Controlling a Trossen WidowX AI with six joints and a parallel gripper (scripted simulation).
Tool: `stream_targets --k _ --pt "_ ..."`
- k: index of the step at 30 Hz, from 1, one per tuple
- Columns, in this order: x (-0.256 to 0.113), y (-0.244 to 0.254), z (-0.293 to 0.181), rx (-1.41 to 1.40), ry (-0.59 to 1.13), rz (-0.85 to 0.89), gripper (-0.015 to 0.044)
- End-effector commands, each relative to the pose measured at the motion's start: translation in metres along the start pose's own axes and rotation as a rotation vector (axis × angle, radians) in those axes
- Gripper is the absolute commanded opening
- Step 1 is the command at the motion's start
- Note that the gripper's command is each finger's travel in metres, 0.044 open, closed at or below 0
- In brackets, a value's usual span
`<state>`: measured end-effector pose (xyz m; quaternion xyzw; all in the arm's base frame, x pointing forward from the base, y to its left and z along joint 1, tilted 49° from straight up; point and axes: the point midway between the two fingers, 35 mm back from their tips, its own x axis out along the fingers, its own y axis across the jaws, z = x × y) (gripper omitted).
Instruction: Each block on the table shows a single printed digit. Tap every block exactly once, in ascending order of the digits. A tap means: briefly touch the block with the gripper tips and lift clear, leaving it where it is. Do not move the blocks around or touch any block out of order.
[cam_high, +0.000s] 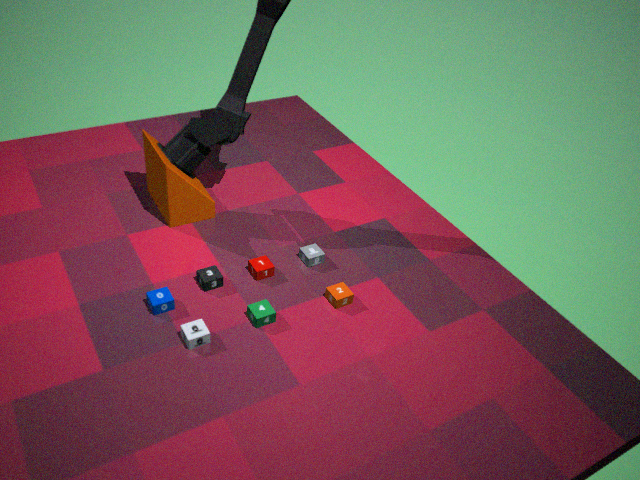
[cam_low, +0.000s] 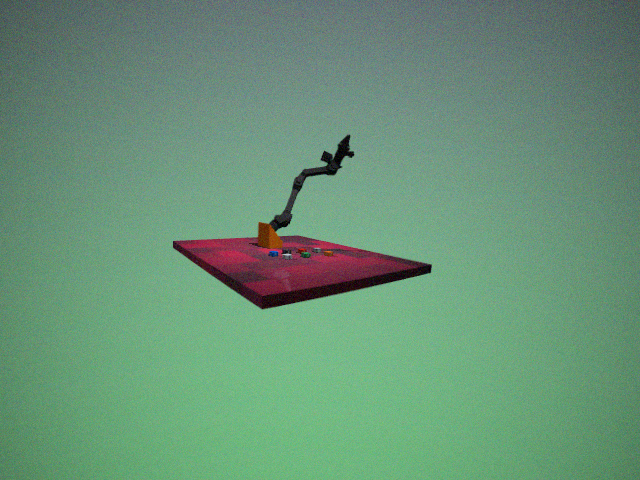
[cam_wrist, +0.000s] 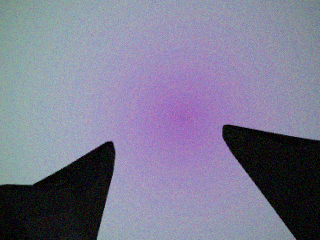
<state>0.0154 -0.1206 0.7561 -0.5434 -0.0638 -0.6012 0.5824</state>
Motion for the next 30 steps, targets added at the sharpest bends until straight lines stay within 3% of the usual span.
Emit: stream_targets --k 1,8,13,22,30 --pt "-0.001 0.000 0.003 -0.003 -0.004 -0.004 0.0400" --pt "-0.022 0.021 0.103 -0.124 -0.197 -0.095 0.0400" --pt "-0.039 0.067 0.173 -0.220 -0.362 -0.092 0.0400" --pt "-0.078 0.225 0.270 -0.404 -0.696 0.097 0.0400" --pt "-0.116 0.388 0.278 -0.503 -0.888 0.431 0.0400"
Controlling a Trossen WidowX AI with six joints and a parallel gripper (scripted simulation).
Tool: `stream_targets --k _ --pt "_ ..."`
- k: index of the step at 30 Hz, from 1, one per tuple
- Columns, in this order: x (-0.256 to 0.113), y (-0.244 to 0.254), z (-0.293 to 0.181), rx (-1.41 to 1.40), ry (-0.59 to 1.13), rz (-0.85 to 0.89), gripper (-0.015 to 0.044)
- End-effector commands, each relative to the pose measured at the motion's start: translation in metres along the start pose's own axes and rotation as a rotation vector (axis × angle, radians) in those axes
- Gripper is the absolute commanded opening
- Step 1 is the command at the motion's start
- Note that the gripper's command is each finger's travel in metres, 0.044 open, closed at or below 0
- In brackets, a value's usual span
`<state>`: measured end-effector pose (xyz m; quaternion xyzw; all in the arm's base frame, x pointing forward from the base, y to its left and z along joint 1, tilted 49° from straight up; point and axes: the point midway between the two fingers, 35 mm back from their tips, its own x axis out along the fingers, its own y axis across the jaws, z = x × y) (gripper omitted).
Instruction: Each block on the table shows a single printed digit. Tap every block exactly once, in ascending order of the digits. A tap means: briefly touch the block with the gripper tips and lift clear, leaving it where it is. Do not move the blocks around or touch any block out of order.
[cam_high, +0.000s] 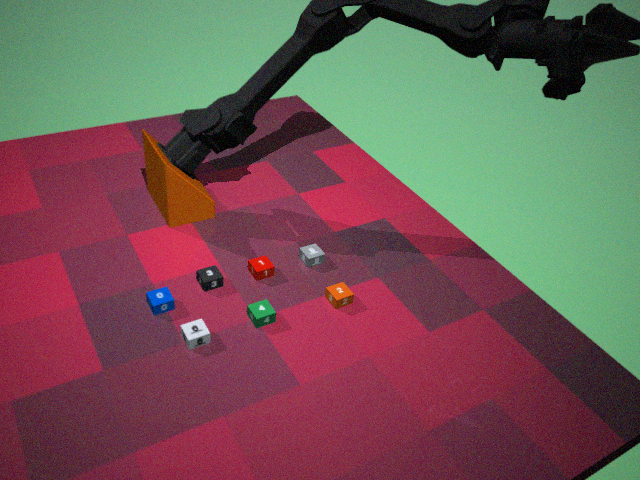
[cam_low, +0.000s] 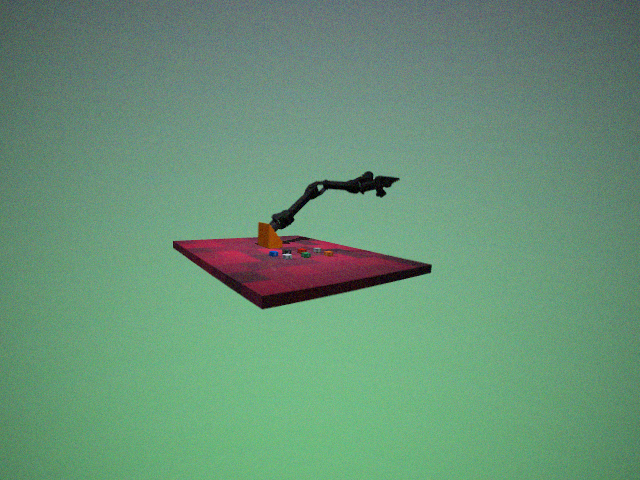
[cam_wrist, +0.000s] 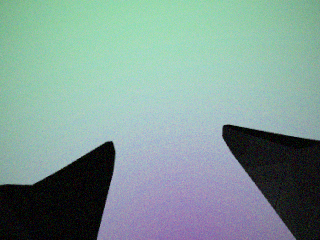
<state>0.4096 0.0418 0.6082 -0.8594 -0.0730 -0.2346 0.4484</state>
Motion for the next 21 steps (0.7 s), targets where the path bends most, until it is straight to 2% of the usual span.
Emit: stream_targets --k 1,6,11,16,21 --pt "0.015 0.069 0.027 0.018 -0.101 0.149 0.0400" --pt "0.018 0.169 0.056 0.081 -0.217 0.383 0.0400" --pt "-0.002 0.271 0.074 0.186 -0.296 0.645 0.0400" --pt "-0.043 0.365 0.082 0.334 -0.332 0.930 0.0400" --pt "-0.104 0.447 0.085 0.529 -0.317 1.235 0.0400"
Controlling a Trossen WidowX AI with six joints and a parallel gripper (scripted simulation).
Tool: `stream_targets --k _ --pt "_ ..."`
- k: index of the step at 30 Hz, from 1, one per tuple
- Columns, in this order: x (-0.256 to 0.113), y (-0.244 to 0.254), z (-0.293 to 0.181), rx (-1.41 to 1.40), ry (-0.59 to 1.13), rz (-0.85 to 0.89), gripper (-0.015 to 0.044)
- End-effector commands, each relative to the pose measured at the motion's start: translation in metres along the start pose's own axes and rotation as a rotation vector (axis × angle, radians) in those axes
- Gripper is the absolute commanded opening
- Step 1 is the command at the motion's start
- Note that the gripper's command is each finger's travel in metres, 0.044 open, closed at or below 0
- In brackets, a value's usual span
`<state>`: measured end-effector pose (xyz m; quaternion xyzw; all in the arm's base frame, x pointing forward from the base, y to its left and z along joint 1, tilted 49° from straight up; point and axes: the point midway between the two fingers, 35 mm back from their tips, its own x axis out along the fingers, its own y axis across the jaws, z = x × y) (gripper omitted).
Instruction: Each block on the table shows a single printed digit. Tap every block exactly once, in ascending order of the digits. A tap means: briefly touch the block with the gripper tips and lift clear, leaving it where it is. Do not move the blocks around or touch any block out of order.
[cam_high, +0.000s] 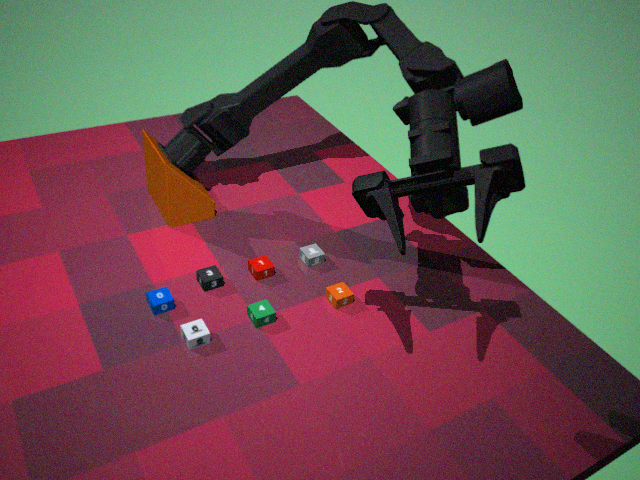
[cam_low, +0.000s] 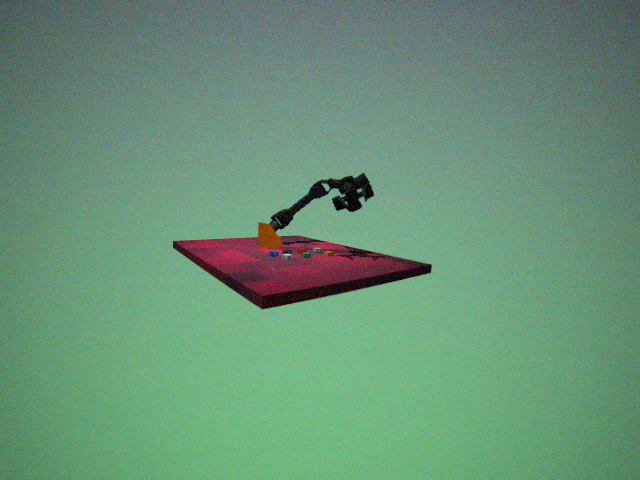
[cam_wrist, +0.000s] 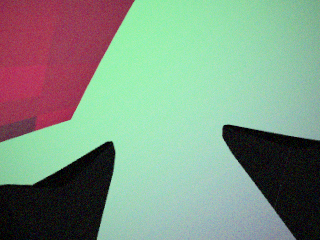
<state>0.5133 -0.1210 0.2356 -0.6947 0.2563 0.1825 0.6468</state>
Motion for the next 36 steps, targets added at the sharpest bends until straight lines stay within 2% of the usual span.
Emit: stream_targets --k 1,5,9,16,19,36 --pt "0.022 0.067 -0.026 0.184 -0.026 0.199 0.0400" --pt "0.030 0.146 -0.047 0.430 -0.046 0.430 0.0400" --pt "0.023 0.226 -0.059 0.736 -0.054 0.676 0.0400" --pt "-0.035 0.354 -0.049 1.495 -0.032 1.190 0.0400" --pt "-0.058 0.377 -0.040 1.756 -0.020 1.352 0.0400" --pt "-0.062 0.380 -0.038 1.806 -0.017 1.384 0.0400"
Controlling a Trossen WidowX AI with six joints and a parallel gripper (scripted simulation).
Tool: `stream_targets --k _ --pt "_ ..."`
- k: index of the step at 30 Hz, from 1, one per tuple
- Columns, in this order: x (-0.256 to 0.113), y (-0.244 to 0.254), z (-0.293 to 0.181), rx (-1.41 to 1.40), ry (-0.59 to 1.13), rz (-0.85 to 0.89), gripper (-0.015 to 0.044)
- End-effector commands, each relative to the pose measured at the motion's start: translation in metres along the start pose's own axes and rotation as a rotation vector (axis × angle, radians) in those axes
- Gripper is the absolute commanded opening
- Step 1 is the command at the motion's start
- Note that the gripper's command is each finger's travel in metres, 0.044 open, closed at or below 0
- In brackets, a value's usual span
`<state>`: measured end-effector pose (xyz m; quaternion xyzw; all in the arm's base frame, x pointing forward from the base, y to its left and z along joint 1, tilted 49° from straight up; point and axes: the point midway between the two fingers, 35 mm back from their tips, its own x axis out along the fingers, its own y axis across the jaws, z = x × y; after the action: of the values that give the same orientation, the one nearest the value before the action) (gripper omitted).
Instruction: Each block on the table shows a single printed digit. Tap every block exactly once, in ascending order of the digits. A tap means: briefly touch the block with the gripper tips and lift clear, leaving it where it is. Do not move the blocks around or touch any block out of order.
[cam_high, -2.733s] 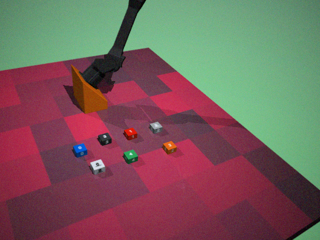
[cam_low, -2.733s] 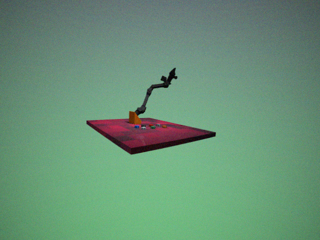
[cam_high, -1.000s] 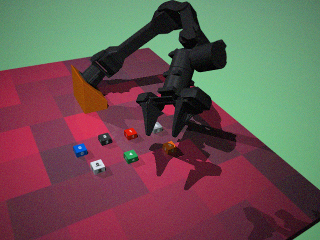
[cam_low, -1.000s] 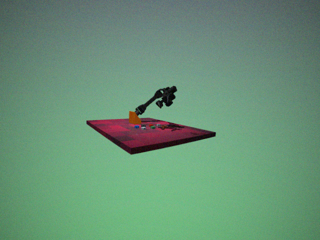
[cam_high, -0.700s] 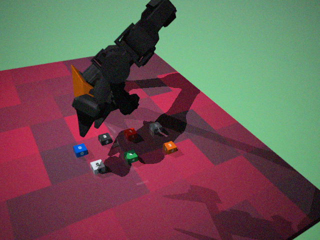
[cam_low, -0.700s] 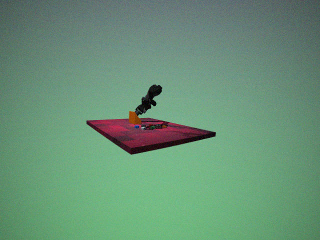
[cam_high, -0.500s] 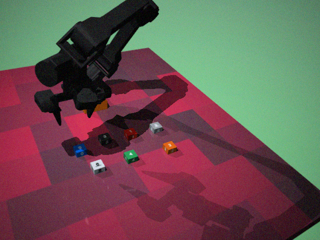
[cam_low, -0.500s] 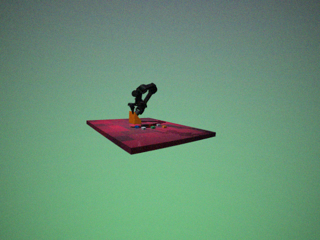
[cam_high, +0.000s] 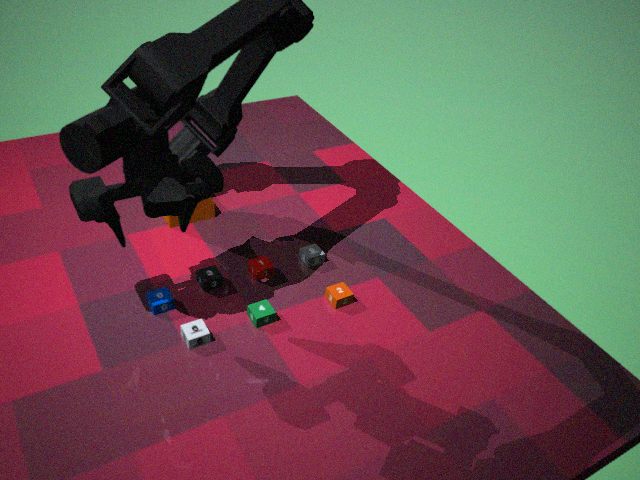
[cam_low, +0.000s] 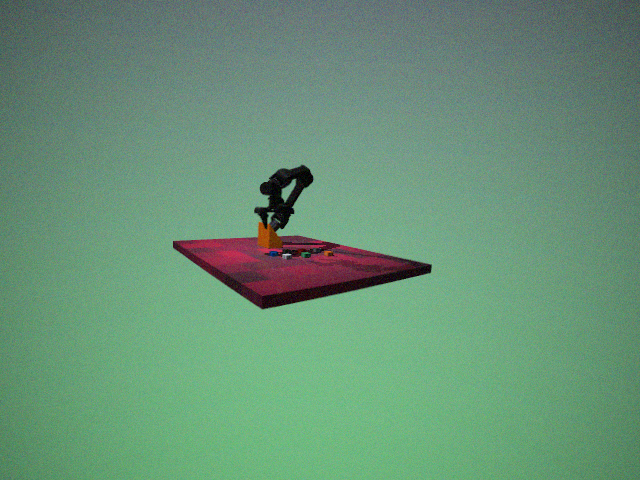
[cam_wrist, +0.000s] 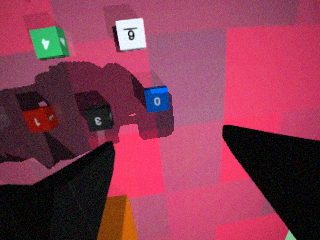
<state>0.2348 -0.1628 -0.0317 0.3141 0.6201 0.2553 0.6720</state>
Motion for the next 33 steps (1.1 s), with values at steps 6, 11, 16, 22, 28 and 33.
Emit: stream_targets --k 6,11,16,22,28,33 --pt "-0.001 0.000 0.001 0.005 -0.006 0.003 0.0400" --pt "-0.002 0.045 -0.004 0.006 -0.005 0.005 0.0400" --pt "-0.001 0.075 -0.010 0.007 -0.005 0.008 0.0400" --pt "-0.001 0.075 -0.010 0.007 -0.005 0.008 0.0400" --pt "-0.001 0.075 -0.010 0.007 -0.005 0.008 0.0400" --pt "-0.001 0.075 -0.010 0.007 -0.005 0.008 0.0400"
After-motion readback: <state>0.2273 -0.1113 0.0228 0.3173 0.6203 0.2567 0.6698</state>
